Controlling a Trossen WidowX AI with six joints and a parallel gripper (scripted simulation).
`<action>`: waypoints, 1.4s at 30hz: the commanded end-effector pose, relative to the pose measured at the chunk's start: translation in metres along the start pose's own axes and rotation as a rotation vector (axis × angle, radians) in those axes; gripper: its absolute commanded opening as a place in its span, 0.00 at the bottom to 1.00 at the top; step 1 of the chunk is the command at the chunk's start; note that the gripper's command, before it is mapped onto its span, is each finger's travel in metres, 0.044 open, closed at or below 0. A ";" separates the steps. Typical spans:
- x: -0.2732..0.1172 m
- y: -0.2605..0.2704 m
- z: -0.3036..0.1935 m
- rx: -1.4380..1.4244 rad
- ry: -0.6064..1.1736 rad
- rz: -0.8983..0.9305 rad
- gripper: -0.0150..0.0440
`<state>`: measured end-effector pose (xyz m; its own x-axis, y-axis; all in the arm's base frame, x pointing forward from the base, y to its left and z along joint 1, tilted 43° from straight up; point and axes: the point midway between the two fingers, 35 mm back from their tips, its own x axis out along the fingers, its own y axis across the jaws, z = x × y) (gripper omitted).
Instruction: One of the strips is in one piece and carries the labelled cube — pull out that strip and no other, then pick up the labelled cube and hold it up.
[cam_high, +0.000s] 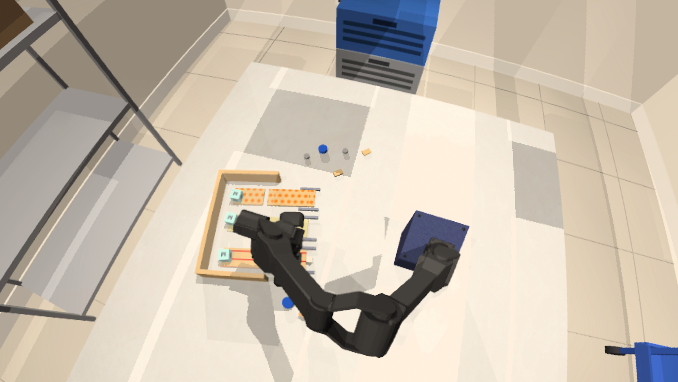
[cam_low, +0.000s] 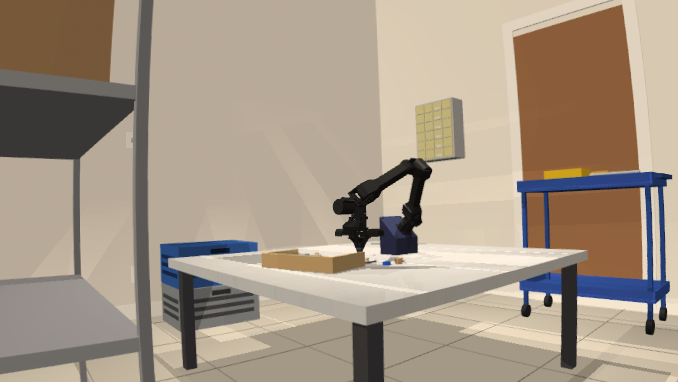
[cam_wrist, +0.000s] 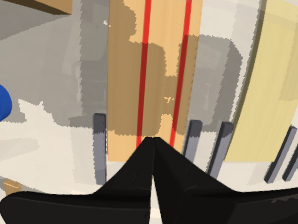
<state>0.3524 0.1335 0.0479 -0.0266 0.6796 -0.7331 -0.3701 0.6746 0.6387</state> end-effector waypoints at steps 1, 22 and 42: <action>0.008 0.000 -0.002 0.005 0.004 -0.003 0.25; 0.023 0.002 -0.004 0.005 0.003 -0.001 0.25; 0.025 0.002 -0.004 0.005 0.003 0.000 0.25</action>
<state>0.3473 0.1500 0.0313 -0.0300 0.6809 -0.7318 -0.3672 0.6734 0.6416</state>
